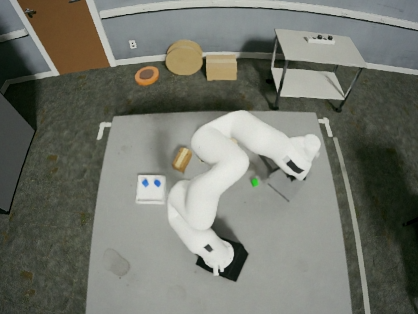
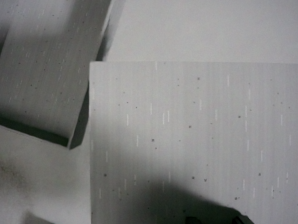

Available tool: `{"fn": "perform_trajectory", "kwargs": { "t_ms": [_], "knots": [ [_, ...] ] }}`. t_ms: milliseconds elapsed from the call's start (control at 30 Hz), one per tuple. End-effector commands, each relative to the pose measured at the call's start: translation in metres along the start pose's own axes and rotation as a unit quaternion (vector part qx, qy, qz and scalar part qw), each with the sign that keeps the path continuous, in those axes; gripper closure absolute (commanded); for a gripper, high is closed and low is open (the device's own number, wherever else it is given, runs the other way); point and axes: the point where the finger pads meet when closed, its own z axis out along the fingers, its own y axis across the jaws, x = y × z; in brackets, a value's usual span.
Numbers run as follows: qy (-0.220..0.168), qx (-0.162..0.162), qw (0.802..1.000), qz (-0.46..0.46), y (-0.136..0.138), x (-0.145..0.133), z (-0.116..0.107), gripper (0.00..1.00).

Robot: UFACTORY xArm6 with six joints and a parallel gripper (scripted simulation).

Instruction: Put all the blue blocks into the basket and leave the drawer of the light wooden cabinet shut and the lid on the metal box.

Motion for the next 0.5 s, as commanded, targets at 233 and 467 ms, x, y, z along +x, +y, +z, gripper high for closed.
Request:
{"fn": "perform_trajectory", "kwargs": {
  "t_ms": [233,467],
  "knots": [
    [0.003,0.0,0.993,-0.117,-0.009,0.016,-0.003,1.0],
    [0.003,-0.002,0.956,-0.294,-0.029,0.043,-0.005,1.0]
  ]
}}
